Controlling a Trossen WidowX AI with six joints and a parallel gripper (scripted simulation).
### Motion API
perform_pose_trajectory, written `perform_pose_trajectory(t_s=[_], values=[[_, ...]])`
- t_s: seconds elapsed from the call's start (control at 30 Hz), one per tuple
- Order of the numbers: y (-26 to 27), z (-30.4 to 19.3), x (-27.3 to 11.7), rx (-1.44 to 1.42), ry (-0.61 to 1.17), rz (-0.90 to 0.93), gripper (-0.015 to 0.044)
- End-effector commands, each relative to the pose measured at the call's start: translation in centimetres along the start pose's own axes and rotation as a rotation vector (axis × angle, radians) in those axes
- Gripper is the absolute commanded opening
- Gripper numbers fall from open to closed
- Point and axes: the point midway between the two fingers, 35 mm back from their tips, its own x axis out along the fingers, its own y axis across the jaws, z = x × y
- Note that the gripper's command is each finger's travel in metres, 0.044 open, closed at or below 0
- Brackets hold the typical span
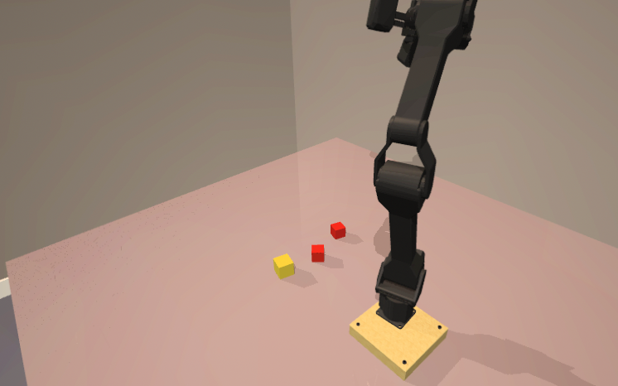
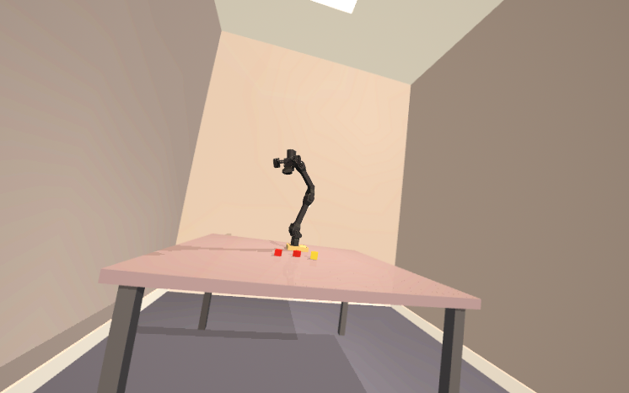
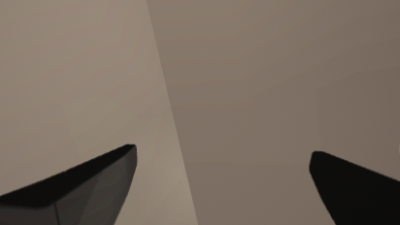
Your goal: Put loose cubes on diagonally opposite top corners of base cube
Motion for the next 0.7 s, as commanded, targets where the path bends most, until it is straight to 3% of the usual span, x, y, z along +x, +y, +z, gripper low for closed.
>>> perform_pose_trajectory(t_s=[0.0,0.13,0.43,0.67], values=[[0.0,0.1,0.1,0.005,-0.002,0.0,0.0374],[1.0,1.4,1.8,0.113,-0.055,-0.005,0.0269],[3.1,7.9,8.4,0.477,-0.286,0.029,0.0265],[4.3,15.0,12.9,0.77,-0.501,0.187,0.0265]])
